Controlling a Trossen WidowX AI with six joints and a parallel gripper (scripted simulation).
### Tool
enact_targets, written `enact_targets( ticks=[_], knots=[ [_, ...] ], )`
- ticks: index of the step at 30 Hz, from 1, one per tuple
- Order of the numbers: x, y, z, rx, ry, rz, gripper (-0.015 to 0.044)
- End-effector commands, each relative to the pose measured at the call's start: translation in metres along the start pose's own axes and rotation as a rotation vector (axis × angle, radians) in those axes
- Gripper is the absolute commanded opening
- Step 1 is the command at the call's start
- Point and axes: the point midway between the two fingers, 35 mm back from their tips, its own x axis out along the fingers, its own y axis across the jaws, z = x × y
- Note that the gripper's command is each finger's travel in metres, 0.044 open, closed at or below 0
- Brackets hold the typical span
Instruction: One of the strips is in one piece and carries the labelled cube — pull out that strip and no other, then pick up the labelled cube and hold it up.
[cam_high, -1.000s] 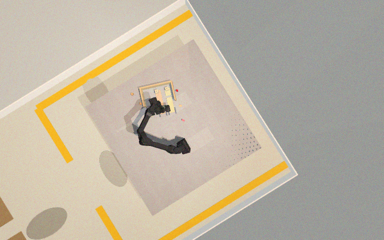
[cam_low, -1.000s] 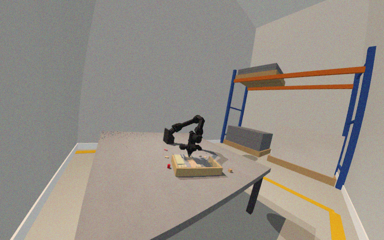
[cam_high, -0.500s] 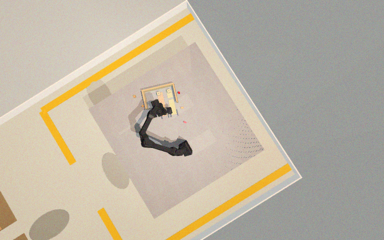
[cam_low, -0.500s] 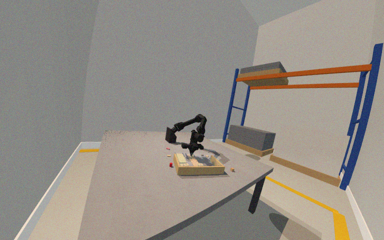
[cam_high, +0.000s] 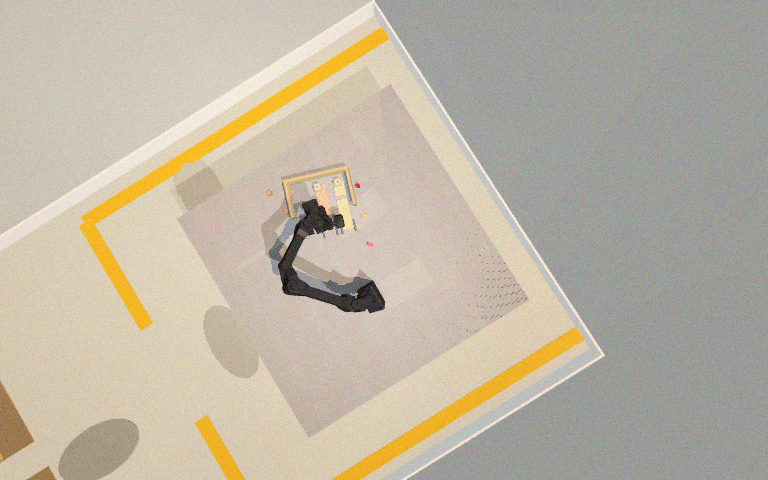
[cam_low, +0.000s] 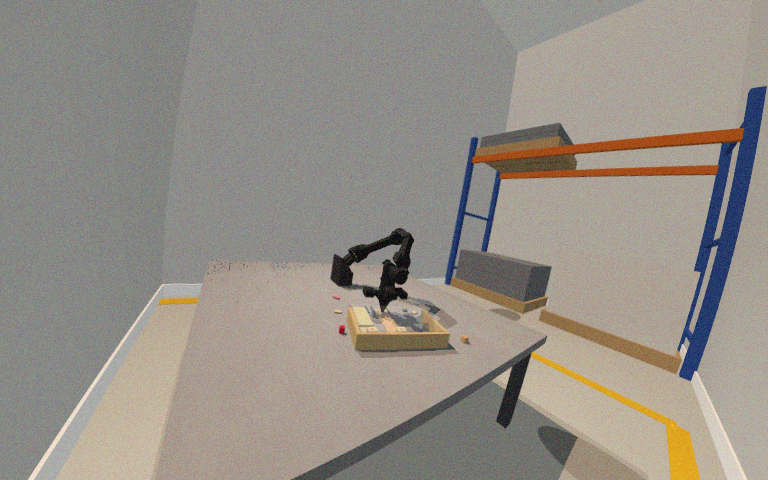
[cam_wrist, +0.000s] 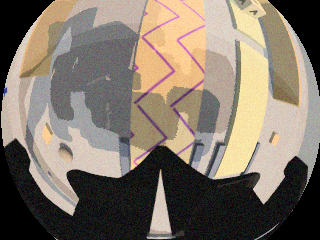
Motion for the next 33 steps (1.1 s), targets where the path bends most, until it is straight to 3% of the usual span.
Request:
enact_targets(
  ticks=[1,33],
  knots=[
    [0.0037,-0.0002,-0.0002,0.003,0.005,0.002,0.0],
    [0.0062,0.0007,-0.0066,0.003,0.006,0.002,0.0]
  ],
)
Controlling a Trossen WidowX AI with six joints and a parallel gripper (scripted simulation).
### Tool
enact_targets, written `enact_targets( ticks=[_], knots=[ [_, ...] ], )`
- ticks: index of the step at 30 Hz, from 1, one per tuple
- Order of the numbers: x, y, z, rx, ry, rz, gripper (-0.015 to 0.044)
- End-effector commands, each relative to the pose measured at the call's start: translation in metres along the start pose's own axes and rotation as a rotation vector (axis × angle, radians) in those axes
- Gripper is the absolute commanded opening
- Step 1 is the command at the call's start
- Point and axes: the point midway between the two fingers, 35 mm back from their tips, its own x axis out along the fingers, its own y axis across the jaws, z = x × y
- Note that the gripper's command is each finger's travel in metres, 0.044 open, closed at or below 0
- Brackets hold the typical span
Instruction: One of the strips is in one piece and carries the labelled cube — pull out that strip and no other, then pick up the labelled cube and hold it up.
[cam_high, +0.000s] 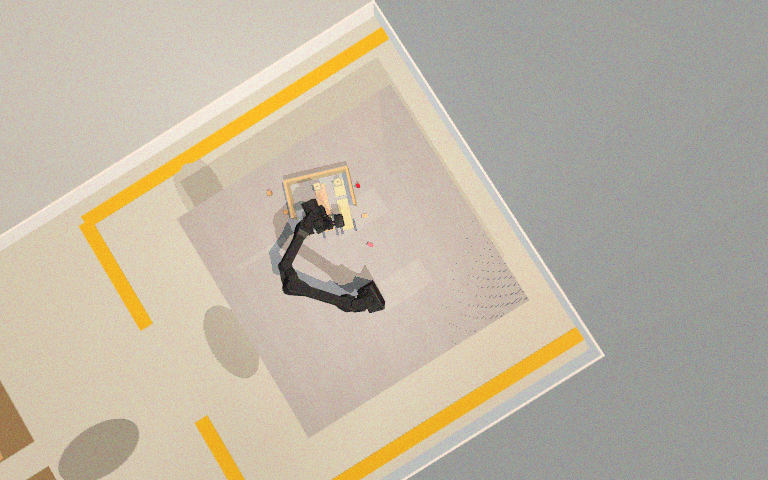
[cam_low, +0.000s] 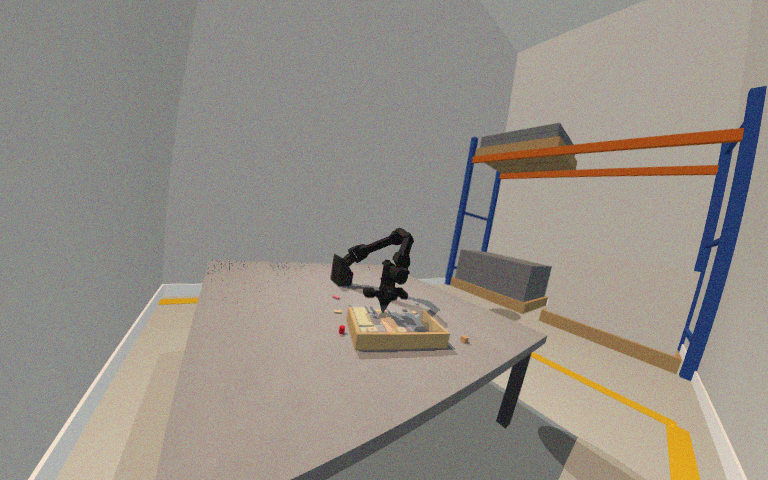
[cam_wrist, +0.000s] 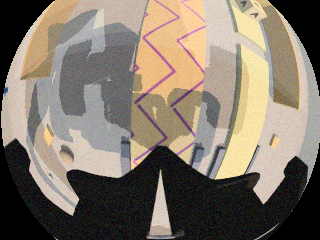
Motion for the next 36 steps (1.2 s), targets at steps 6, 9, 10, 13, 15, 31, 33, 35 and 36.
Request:
enact_targets(
  ticks=[6,9,10,13,15,31,33,35,36],
  knots=[
    [0.005,0.001,-0.019,0.005,0.018,-0.004,0.0],
    [0.005,0.001,-0.024,0.005,0.018,-0.004,0.0],
    [0.005,0.001,-0.025,0.005,0.018,-0.004,0.0],
    [0.005,0.001,-0.03,0.006,0.018,-0.004,0.0],
    [0.006,0.001,-0.033,0.006,0.018,-0.004,0.0],
    [0.006,0.001,-0.056,0.007,0.019,-0.004,0.0],
    [0.006,0.001,-0.059,0.007,0.019,-0.004,0.0],
    [0.006,0.001,-0.062,0.007,0.02,-0.004,0.0],
    [0.006,0.001,-0.064,0.007,0.02,-0.004,0.0]
  ],
)
